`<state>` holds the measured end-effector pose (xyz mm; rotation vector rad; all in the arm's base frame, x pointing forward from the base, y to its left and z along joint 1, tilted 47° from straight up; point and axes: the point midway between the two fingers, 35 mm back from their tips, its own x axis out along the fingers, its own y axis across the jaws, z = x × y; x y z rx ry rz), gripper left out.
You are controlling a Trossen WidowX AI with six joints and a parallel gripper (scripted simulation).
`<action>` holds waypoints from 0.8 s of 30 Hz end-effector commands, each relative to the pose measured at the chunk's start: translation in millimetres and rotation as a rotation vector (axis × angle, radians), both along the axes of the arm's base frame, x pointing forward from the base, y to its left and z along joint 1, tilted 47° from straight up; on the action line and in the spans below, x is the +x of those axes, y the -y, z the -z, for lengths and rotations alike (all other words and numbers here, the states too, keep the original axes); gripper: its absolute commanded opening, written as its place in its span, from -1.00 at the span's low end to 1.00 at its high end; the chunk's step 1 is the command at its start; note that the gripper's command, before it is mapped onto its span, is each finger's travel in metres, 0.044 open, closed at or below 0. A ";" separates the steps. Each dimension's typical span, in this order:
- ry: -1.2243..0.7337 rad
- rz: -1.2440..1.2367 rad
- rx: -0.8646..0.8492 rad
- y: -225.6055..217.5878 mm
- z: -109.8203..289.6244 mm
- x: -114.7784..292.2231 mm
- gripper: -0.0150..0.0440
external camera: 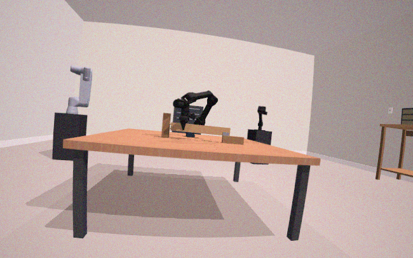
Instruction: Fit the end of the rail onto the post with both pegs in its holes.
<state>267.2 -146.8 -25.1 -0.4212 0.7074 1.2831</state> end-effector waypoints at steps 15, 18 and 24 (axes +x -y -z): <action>0.006 0.003 -0.004 6.1 3.3 -1.1 -0.49; 0.006 0.003 -0.004 6.7 4.0 -1.4 -0.49; 0.006 0.003 -0.004 7.9 5.3 -1.8 -0.49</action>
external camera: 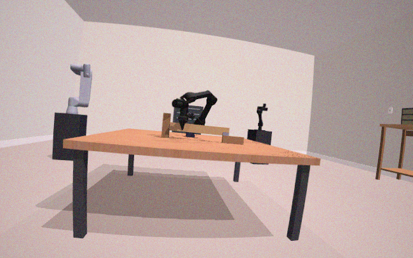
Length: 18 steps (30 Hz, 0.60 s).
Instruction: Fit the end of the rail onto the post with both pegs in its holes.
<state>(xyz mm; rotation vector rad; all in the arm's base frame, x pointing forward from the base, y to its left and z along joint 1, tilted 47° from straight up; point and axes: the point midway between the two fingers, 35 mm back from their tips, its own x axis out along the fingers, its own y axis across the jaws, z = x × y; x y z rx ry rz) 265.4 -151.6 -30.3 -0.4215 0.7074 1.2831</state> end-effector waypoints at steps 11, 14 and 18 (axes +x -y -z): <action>0.006 0.004 -0.004 5.3 2.4 -0.9 -0.49; 0.006 0.004 -0.004 6.0 3.0 -1.1 -0.49; 0.000 0.000 0.000 3.0 3.2 -1.1 -0.22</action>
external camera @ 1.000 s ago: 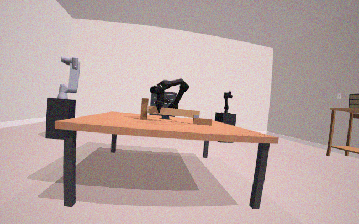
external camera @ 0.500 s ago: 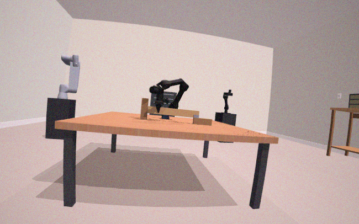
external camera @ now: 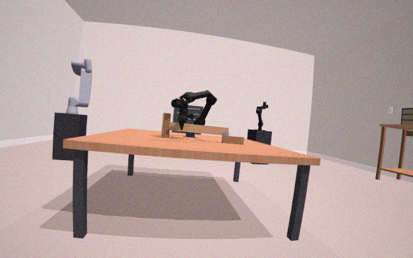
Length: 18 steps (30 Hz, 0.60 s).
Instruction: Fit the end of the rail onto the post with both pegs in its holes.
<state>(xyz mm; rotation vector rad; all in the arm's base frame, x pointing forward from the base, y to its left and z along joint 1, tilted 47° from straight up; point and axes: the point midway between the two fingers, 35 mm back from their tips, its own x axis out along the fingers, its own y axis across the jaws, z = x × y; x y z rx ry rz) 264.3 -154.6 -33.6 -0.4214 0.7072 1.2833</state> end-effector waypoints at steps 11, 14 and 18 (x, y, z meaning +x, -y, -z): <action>0.000 0.000 0.000 0.0 -0.1 0.0 0.75; 0.000 0.000 0.000 0.0 -0.1 0.0 1.00; 0.000 0.000 -0.001 0.2 -2.4 0.2 1.00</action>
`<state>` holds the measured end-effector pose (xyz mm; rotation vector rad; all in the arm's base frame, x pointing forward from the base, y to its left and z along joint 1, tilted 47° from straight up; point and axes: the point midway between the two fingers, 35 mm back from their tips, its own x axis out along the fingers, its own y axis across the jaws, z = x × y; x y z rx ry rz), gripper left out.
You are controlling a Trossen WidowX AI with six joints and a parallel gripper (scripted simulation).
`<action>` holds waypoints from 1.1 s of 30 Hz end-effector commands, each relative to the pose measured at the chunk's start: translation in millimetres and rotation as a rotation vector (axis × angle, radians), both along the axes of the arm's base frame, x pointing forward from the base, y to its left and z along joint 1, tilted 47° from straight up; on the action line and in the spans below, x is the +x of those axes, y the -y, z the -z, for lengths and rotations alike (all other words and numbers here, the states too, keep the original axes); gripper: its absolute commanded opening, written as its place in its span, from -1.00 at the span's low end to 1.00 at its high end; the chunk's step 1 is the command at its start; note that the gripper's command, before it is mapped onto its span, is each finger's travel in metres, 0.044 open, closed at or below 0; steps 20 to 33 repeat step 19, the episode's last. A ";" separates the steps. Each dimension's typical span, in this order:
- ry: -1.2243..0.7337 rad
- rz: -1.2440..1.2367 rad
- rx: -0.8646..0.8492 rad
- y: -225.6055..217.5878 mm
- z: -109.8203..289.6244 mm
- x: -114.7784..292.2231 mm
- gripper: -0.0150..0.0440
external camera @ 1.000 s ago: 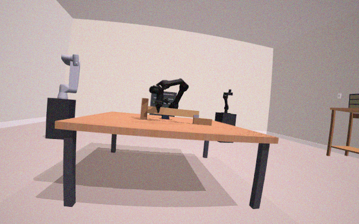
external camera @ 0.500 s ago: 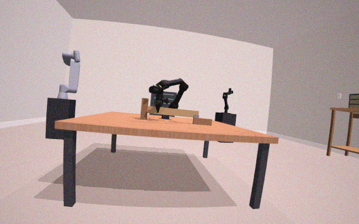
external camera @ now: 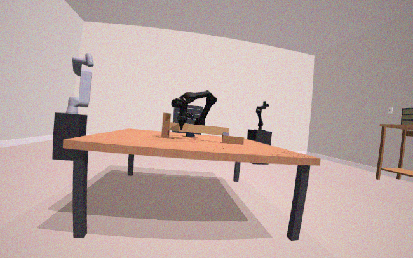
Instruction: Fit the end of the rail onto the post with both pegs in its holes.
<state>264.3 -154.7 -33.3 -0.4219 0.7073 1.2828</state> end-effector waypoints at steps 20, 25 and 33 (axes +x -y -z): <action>0.005 0.003 -0.003 1.7 -41.9 3.1 1.00; 0.005 0.003 -0.003 1.7 -41.9 3.1 1.00; 0.005 0.003 -0.003 1.7 -41.9 3.1 1.00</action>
